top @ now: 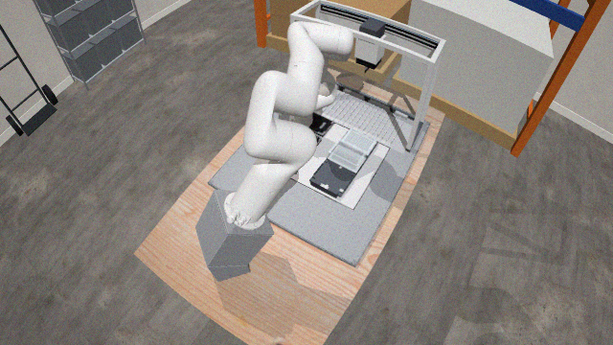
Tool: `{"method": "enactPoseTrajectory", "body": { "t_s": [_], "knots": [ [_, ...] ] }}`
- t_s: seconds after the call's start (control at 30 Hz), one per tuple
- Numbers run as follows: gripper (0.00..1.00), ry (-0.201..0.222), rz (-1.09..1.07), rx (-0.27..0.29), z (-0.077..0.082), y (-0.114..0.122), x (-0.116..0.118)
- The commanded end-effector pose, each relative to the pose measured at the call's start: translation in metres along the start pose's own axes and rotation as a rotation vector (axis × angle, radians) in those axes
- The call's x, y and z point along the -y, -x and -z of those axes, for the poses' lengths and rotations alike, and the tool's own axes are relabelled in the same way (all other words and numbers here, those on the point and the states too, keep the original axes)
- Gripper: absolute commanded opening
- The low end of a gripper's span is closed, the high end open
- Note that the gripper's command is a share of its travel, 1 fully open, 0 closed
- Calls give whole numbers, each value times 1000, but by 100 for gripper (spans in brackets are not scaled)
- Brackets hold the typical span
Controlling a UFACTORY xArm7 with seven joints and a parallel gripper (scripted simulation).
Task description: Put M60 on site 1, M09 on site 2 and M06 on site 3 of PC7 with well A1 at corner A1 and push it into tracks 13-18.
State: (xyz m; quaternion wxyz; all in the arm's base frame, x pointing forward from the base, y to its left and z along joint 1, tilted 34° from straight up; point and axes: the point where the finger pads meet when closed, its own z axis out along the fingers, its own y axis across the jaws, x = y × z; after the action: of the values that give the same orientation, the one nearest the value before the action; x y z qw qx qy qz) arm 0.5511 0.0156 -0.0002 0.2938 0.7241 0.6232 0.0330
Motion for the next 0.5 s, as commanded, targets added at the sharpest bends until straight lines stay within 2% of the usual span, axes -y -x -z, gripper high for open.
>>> {"method": "enactPoseTrajectory", "body": {
  "t_s": [0.0,0.07,0.1,0.47],
  "knots": [
    [100,2,0,-2,1,-1,-1],
    [100,2,0,-2,1,-1,-1],
    [0,2,0,-2,2,-1,-1],
    [0,2,0,-2,1,-1,-1]
  ]
}}
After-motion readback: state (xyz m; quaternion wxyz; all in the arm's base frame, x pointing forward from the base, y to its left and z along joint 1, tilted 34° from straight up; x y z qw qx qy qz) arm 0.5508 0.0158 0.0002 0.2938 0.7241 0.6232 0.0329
